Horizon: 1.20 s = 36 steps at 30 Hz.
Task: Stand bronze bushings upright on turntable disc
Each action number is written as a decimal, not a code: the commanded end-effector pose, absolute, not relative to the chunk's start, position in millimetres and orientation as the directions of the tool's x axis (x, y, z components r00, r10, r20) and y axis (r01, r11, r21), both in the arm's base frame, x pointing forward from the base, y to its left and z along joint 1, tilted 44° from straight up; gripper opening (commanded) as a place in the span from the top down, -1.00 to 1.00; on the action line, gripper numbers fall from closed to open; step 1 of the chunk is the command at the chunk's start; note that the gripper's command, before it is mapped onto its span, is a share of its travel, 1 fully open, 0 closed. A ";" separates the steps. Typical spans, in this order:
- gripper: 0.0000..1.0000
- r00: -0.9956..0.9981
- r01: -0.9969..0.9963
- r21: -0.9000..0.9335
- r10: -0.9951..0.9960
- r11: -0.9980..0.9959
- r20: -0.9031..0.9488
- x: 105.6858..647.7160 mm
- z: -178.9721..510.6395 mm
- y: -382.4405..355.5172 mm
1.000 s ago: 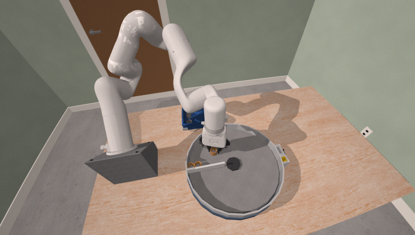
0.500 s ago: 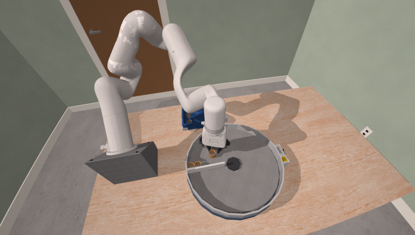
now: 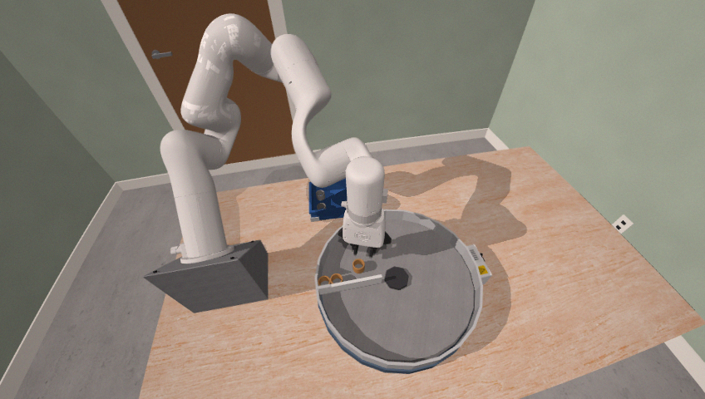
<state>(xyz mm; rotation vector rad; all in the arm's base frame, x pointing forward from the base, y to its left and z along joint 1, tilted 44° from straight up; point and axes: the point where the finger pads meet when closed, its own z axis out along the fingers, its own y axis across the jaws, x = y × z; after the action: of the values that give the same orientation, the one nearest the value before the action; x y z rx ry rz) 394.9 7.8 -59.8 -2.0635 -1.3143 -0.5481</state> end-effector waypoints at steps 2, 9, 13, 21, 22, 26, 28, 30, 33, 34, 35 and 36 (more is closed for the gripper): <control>0.16 0.416 0.909 -0.277 0.650 -0.311 0.636 396.1 -45.1 -6.6; 0.16 0.416 0.909 -0.277 0.650 -0.311 0.636 395.8 -29.1 -22.0; 0.16 0.416 0.909 -0.277 0.650 -0.311 0.636 395.8 -28.3 -22.8; 0.16 0.416 0.909 -0.277 0.650 -0.311 0.636 395.8 -28.3 -22.8; 0.16 0.416 0.909 -0.277 0.650 -0.311 0.636 395.8 -28.3 -22.8; -1.00 0.416 0.909 -0.277 0.650 -0.311 0.636 395.6 -17.7 -33.0; -1.00 0.416 0.909 -0.277 0.650 -0.311 0.636 395.4 -7.8 -42.6; -1.00 0.416 0.909 -0.277 0.650 -0.311 0.636 395.1 3.8 -53.7; -1.00 0.416 0.909 -0.277 0.650 -0.311 0.636 394.6 26.1 -75.2; -1.00 0.416 0.909 -0.277 0.650 -0.311 0.636 394.6 26.8 -75.9; -1.00 0.416 0.909 -0.277 0.650 -0.311 0.636 394.6 26.8 -75.9; -1.00 0.416 0.909 -0.277 0.650 -0.311 0.636 394.6 26.8 -75.9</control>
<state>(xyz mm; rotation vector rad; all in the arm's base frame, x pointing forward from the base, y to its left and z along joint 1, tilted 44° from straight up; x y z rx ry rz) 395.6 -75.0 24.6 -2.0724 -1.3174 -0.5552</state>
